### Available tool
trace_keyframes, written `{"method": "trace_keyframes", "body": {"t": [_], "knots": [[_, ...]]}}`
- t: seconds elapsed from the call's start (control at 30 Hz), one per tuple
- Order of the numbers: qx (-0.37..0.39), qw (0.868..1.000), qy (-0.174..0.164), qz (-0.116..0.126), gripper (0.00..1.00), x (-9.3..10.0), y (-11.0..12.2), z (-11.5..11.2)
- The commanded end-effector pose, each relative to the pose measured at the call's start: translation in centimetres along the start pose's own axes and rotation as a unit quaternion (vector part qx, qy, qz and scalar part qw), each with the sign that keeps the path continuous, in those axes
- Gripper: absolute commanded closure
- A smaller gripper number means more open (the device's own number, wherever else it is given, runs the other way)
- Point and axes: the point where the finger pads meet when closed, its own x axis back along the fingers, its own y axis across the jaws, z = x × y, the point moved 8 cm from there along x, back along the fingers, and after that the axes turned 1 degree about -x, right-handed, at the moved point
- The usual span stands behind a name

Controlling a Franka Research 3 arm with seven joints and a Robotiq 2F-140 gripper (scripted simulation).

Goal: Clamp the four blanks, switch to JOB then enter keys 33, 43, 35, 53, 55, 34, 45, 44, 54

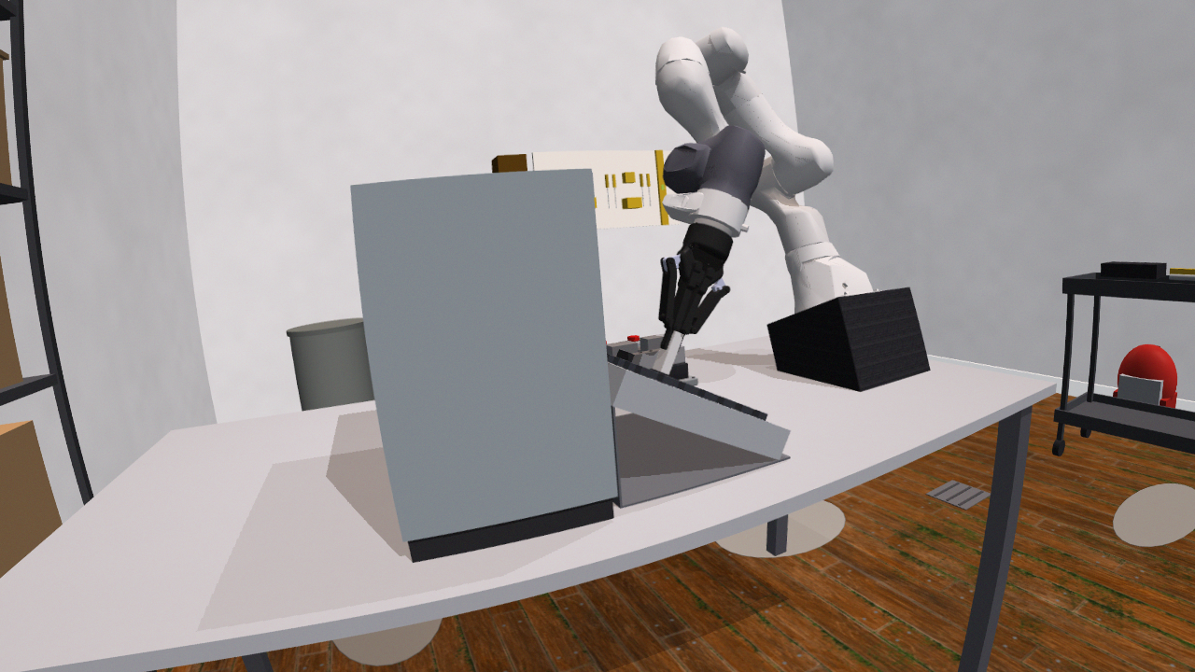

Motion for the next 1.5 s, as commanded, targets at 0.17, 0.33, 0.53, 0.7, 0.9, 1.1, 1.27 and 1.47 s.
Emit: {"method": "trace_keyframes", "body": {"t": [0.17,0.33,0.53,0.7,0.9,1.1,1.27,1.47], "knots": [[-0.003,1.0,-0.001,0.0,1.0,-0.57,-0.03,0.04],[-0.003,1.0,-0.001,0.0,1.0,-0.82,-0.03,0.04],[-0.003,1.0,-0.001,0.0,1.0,-0.95,-0.03,0.04],[-0.003,1.0,-0.001,0.0,1.0,-1.02,-0.02,0.04],[-0.003,1.0,-0.001,0.0,1.0,-1.03,-0.02,0.04],[-0.003,1.0,-0.001,0.0,1.0,-1.03,-0.02,0.04],[-0.003,1.0,-0.001,0.0,1.0,-1.03,-0.02,0.04],[-0.003,1.0,-0.001,0.0,1.0,-1.03,-0.02,0.04]]}}
